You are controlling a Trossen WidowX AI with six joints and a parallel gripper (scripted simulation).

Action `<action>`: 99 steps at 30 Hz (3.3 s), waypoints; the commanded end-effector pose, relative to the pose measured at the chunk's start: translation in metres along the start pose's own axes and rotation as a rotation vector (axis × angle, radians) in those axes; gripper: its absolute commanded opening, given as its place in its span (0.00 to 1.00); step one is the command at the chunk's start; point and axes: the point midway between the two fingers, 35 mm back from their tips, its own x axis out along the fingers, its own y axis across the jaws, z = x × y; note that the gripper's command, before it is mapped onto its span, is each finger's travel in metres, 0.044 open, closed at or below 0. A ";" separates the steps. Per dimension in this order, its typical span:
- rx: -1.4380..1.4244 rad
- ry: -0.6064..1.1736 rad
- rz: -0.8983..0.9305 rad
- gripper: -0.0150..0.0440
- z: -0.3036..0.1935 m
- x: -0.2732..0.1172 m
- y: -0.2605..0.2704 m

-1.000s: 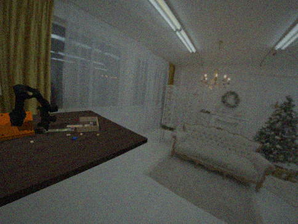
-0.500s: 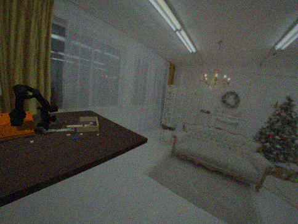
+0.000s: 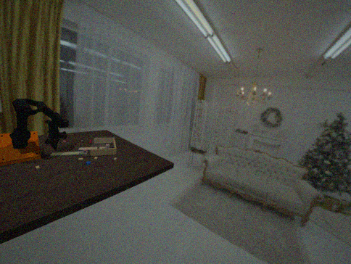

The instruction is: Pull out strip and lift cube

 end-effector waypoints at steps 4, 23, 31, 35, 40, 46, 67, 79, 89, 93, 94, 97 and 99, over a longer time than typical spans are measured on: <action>-0.059 -0.002 0.001 0.61 0.027 -0.003 -0.003; -0.056 -0.004 0.001 1.00 0.102 -0.018 -0.010; -0.055 -0.005 0.001 1.00 0.133 -0.023 -0.014; -0.054 -0.006 0.001 1.00 0.149 -0.025 -0.015; -0.054 -0.007 0.001 1.00 0.169 -0.027 -0.017; -0.053 -0.007 0.001 1.00 0.193 -0.028 -0.018; -0.052 -0.008 0.001 0.68 0.205 -0.001 -0.017; -0.052 -0.008 0.000 0.68 0.204 0.019 -0.017; -0.052 -0.009 -0.001 0.68 0.204 0.029 -0.018; -0.052 -0.009 -0.001 0.68 0.204 0.029 -0.018; -0.052 -0.009 -0.001 0.68 0.204 0.029 -0.018; -0.044 -0.013 0.003 0.59 0.205 0.027 -0.019; -0.044 -0.013 0.003 0.50 0.205 0.027 -0.019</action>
